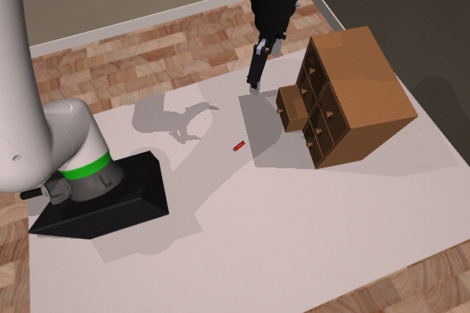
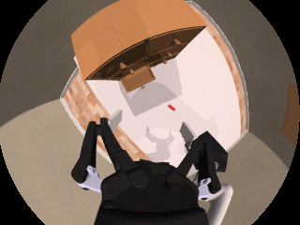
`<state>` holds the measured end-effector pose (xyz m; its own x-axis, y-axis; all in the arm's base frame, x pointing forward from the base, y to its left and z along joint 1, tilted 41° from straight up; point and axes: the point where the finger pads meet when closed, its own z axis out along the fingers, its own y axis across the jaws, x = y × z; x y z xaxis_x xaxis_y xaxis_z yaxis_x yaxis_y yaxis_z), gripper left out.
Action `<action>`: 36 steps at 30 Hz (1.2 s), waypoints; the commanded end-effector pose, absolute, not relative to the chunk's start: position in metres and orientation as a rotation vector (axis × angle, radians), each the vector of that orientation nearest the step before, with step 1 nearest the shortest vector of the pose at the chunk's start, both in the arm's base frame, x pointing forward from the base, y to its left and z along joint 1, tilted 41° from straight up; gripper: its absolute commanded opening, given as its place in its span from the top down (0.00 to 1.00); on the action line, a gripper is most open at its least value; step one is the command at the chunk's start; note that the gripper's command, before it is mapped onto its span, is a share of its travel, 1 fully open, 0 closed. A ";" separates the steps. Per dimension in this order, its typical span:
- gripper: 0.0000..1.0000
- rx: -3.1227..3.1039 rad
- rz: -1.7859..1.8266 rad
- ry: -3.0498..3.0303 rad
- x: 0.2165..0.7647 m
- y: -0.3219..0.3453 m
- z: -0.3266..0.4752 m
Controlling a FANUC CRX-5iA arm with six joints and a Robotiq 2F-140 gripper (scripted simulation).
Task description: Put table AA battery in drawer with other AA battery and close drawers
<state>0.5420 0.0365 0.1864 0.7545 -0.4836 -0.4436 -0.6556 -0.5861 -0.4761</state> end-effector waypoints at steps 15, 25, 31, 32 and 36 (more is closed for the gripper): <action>0.00 -2.393 -0.351 0.203 0.624 0.090 0.115; 0.00 -2.383 -0.407 0.222 0.636 0.097 0.105; 0.00 -2.383 -0.407 0.222 0.636 0.097 0.105; 0.00 -2.383 -0.407 0.222 0.636 0.097 0.105; 0.00 -2.383 -0.407 0.222 0.636 0.097 0.105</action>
